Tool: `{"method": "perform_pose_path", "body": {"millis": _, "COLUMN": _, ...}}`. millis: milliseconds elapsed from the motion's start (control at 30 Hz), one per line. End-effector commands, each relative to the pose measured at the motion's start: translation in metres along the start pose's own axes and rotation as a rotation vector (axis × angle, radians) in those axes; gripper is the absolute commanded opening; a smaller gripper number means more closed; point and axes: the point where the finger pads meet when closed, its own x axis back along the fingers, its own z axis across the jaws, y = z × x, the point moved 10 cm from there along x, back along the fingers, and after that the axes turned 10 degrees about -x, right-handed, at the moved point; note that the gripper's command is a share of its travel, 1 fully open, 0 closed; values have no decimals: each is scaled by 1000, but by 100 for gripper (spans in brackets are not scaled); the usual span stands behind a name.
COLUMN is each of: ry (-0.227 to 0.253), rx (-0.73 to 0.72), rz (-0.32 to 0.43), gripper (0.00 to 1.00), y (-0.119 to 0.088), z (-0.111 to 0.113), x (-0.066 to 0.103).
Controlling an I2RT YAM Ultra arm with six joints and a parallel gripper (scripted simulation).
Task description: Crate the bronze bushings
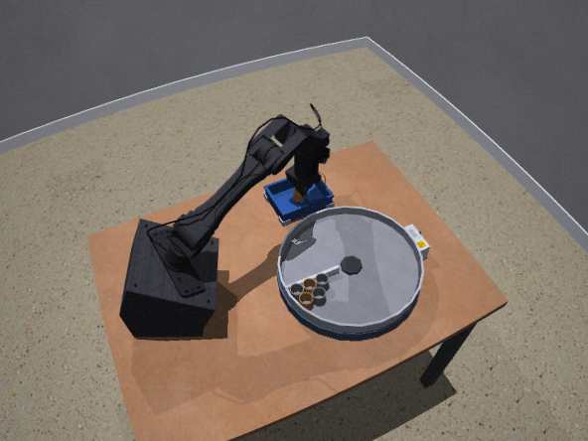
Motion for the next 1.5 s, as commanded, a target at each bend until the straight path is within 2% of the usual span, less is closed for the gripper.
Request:
{"method": "perform_pose_path", "body": {"millis": 0, "ry": 15, "rx": 2, "rz": -36, "gripper": 0, "y": 5, "z": 0, "x": 12}}
{"method": "perform_pose_path", "body": {"millis": 133, "ry": 19, "rx": 3, "rz": -46, "gripper": 0, "y": 6, "z": 2, "x": 15}}
{"method": "perform_pose_path", "body": {"millis": 200, "ry": 16, "rx": 10, "rz": -28, "gripper": 0, "y": 1, "z": 3, "x": 10}}
{"method": "perform_pose_path", "body": {"millis": 333, "ry": 19, "rx": 2, "rz": -44, "gripper": 0, "y": 5, "z": 1, "x": 12}}
{"method": "perform_pose_path", "body": {"millis": 500, "ry": 14, "rx": 6, "rz": -27, "gripper": 0, "y": 0, "z": 0, "x": 7}}
{"method": "perform_pose_path", "body": {"millis": 567, "ry": 19, "rx": -3, "rz": -50, "gripper": 0, "y": 6, "z": 0, "x": 11}}
{"method": "perform_pose_path", "body": {"millis": 733, "ry": 14, "rx": 10, "rz": -28, "gripper": 0, "y": -1, "z": 2, "x": 6}}
{"method": "perform_pose_path", "body": {"millis": 867, "ry": 19, "rx": 0, "rz": -49, "gripper": 0, "y": 4, "z": 1, "x": 10}}
{"method": "perform_pose_path", "body": {"millis": 1067, "ry": 14, "rx": 6, "rz": -28, "gripper": 0, "y": -2, "z": 0, "x": 4}}
{"method": "perform_pose_path", "body": {"millis": 1167, "ry": 18, "rx": -1, "rz": -47, "gripper": 0, "y": 4, "z": 0, "x": 8}}
{"method": "perform_pose_path", "body": {"millis": 1467, "ry": 15, "rx": 2, "rz": -40, "gripper": 0, "y": 3, "z": 0, "x": 8}}
